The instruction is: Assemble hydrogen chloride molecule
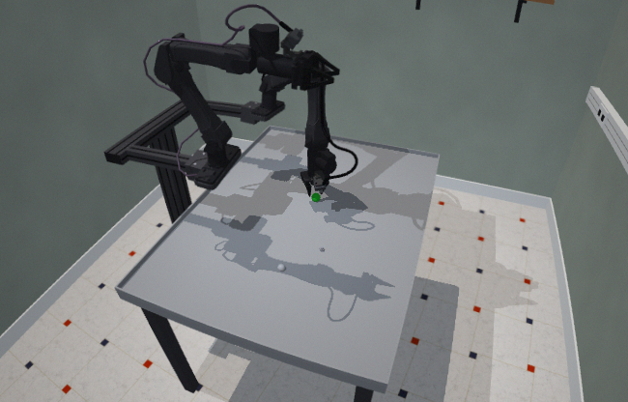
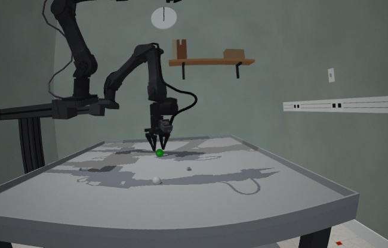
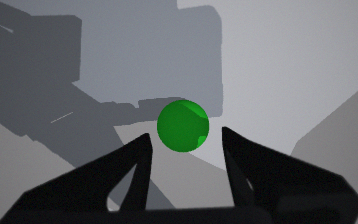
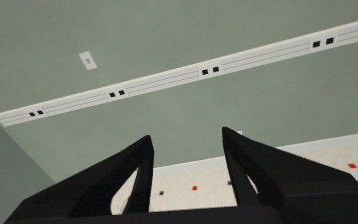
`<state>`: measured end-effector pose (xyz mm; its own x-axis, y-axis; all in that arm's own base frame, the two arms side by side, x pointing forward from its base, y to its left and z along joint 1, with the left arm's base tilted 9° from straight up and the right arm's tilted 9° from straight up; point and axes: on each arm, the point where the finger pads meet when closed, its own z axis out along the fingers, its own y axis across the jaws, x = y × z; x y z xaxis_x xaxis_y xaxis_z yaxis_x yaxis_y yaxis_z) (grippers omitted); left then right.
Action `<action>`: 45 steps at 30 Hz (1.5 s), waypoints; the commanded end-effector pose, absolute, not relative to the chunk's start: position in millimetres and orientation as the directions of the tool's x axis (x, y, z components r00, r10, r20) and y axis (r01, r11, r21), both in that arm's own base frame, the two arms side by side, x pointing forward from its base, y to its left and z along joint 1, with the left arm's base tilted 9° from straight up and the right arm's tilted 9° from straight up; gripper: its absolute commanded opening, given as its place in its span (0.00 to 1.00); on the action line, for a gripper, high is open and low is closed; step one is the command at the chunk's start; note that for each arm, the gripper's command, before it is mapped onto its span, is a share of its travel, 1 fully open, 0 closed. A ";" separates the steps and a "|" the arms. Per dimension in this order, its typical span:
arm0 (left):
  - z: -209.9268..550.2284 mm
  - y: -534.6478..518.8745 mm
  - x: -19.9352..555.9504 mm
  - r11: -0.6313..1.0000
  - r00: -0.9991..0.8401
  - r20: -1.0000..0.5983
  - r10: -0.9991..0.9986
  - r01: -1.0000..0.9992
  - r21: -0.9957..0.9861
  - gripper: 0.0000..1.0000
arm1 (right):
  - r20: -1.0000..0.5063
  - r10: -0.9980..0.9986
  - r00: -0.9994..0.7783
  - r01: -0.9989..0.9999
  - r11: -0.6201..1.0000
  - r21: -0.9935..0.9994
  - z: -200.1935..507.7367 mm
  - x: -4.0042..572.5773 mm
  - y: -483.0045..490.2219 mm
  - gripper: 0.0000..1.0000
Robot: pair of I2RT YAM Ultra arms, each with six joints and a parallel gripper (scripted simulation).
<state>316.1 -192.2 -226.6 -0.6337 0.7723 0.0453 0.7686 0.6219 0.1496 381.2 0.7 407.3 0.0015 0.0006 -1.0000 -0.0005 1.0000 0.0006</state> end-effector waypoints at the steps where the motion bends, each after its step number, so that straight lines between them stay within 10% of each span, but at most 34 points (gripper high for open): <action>1: -228.7 -201.4 332.3 0.627 -0.633 -0.004 0.774 0.765 0.149 0.50 | -0.997 -0.010 0.073 -0.018 1.000 -0.011 438.7 372.0 7.5 0.49; 22: -234.1 -198.5 314.1 0.605 -0.614 0.028 0.789 0.783 0.143 0.50 | -0.997 -0.010 0.073 -0.018 1.000 -0.011 438.7 372.0 7.5 0.49; 23: -234.4 -198.6 314.0 0.604 -0.614 0.032 0.789 0.784 0.142 0.00 | -0.997 -0.010 0.073 -0.018 1.000 -0.011 438.7 372.0 7.5 0.49; 45: -228.9 -184.6 318.8 0.615 -0.627 0.051 0.777 0.774 0.149 0.00 | -0.997 -0.010 0.073 -0.018 1.000 -0.011 438.7 372.0 7.5 0.49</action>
<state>318.9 -187.3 -238.7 -0.6347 0.7715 0.0442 0.7677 0.6230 0.1502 381.2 0.7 407.3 0.0015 0.0005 -1.0000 -0.0005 1.0000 0.0005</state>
